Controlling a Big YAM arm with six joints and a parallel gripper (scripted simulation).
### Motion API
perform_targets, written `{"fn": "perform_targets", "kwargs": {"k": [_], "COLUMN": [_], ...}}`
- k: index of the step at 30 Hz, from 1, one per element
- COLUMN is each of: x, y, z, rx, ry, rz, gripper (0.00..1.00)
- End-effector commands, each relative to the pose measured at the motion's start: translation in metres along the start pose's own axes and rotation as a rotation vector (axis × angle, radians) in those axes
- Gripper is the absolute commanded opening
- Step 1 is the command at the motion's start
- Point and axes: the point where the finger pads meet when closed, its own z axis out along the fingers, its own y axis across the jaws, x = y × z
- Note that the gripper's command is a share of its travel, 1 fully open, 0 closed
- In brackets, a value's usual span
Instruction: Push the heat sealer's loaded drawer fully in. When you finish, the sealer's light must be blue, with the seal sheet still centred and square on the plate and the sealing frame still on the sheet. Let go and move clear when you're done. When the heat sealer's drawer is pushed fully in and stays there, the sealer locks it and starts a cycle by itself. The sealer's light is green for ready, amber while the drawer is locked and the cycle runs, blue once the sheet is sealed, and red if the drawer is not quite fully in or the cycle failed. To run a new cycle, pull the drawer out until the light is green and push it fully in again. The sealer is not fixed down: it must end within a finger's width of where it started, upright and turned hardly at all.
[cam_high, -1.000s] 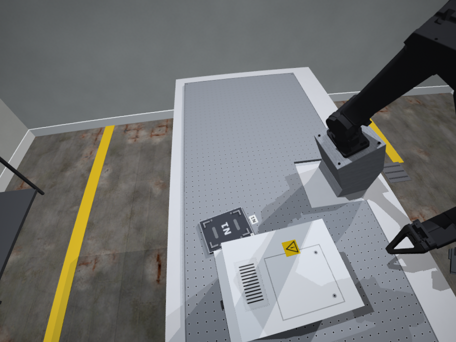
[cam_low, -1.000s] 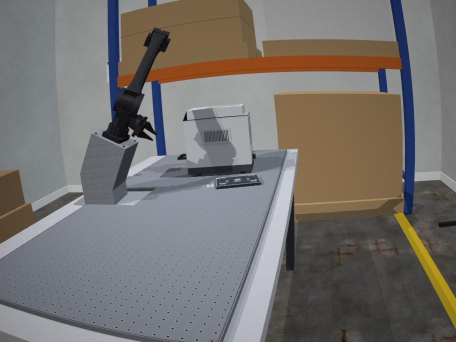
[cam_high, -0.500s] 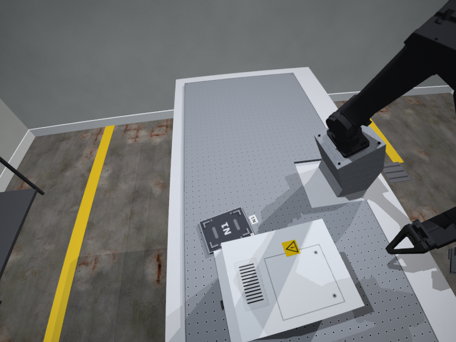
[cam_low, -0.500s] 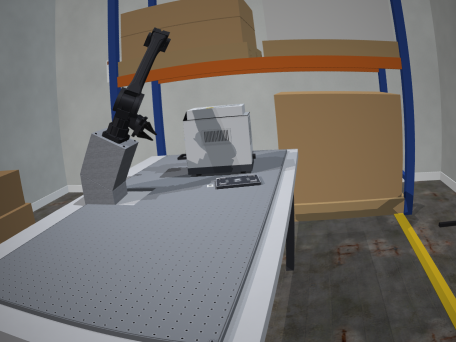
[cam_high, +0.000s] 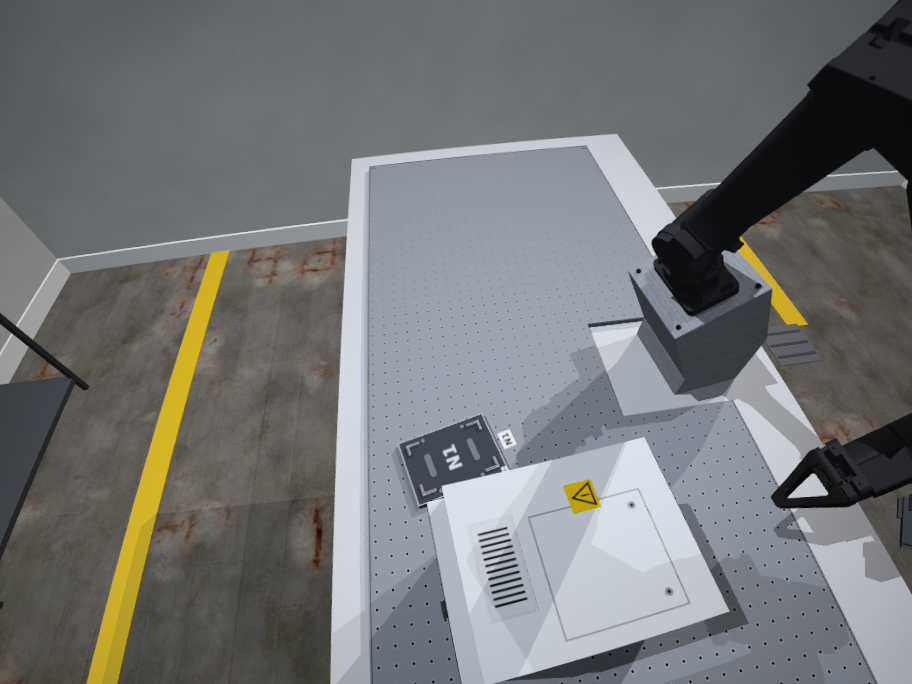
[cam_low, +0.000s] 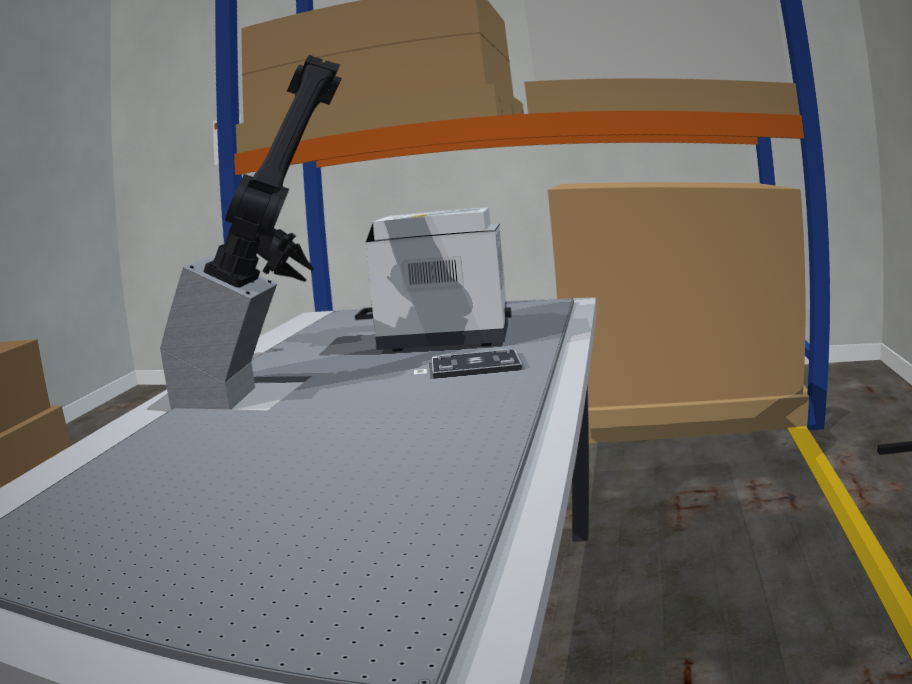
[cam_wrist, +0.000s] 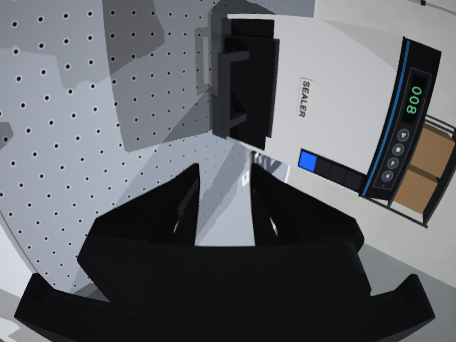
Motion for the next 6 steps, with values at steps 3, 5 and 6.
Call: {"fn": "perform_targets", "kwargs": {"k": [3, 5, 6], "x": [-0.0066, -0.0066, -0.0066], "y": [-0.0001, -0.0001, -0.0001], "z": [-0.0025, -0.0025, -0.0025], "rx": [-0.001, -0.001, -0.001], "ry": [-0.001, -0.001, -0.001], "rz": [0.011, 0.011, 0.011], "gripper": [0.30, 0.30, 0.30]}}
